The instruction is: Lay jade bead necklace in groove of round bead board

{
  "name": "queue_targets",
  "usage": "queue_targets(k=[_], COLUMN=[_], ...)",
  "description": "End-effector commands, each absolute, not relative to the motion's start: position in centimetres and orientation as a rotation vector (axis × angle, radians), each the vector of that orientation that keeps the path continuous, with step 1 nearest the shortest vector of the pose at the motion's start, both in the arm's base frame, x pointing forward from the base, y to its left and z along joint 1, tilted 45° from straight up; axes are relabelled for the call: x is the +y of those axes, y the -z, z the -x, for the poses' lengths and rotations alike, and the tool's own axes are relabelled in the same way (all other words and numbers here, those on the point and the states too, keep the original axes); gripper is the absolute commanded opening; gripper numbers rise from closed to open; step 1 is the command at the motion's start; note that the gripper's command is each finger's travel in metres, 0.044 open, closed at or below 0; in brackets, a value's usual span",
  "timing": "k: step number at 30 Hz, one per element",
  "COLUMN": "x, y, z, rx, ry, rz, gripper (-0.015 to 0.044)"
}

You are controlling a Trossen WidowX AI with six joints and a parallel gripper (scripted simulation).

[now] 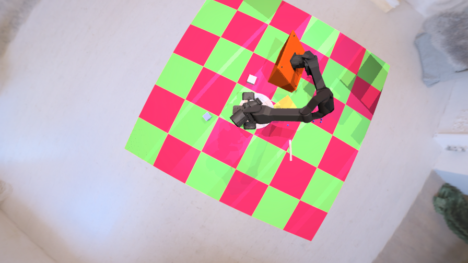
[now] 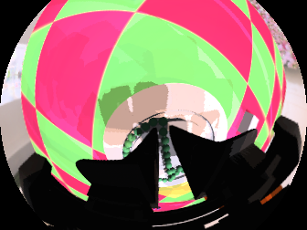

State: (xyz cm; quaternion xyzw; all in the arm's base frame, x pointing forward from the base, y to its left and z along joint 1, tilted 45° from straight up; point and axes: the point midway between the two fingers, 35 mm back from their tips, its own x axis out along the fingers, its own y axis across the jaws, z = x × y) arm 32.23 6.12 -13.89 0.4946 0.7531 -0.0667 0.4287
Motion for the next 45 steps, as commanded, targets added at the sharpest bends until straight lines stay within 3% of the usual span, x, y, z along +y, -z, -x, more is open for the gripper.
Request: queue_targets(k=[1,45], x=[6.1,4.4], y=[13.9,15.0], z=[-32.3,-32.0], rx=[1.879,1.884], ry=[0.166,0.17], rz=[-1.234,-1.241], gripper=[0.0,0.0])
